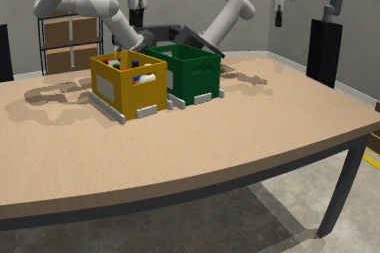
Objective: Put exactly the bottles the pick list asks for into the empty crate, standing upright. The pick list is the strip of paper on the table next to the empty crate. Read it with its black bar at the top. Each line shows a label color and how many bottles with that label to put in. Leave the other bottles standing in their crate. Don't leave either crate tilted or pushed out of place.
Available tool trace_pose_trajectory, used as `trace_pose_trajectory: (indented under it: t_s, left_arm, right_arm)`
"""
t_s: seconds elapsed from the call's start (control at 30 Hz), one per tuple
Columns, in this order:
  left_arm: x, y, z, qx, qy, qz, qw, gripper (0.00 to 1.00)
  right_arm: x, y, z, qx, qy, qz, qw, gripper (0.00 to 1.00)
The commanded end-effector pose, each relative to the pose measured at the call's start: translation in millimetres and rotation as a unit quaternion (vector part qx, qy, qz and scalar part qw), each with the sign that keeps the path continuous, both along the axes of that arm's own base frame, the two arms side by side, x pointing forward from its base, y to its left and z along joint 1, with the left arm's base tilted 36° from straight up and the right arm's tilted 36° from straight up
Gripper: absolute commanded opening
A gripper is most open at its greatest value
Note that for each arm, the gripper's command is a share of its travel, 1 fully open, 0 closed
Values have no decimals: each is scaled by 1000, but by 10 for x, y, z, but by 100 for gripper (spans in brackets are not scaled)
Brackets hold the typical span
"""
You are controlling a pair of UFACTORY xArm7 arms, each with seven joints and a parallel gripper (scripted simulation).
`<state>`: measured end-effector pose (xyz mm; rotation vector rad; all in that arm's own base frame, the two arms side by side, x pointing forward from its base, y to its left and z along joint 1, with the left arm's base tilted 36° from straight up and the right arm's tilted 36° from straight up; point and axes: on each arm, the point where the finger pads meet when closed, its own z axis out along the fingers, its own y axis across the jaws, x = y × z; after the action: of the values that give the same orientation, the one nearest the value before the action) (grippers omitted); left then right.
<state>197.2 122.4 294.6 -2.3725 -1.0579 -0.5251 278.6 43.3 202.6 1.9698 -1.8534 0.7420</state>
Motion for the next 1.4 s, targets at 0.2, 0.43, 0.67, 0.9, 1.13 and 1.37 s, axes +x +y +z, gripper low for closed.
trace_pose_trajectory:
  t_s: [0.2,0.43,0.67,0.9,1.13,1.37]
  left_arm:
    - [5,-3,13,1,-1,0,1000,100]
    - [5,-3,13,1,-1,0,1000,100]
    - [5,-3,13,1,-1,0,1000,100]
    - [5,-3,13,1,-1,0,1000,100]
    - [5,-3,13,1,-1,0,1000,100]
    - [5,-3,13,1,-1,0,1000,100]
  right_arm:
    - [251,-260,-253,22,-88,-117,989,65]
    - [409,-449,-425,39,-153,-210,965,65]
    - [409,-449,-425,43,-167,-230,958,65]
    - [413,-464,-446,43,-167,-230,958,65]
    - [423,-502,-500,43,-167,-230,958,65]
    - [437,-555,-576,43,-167,-230,958,65]
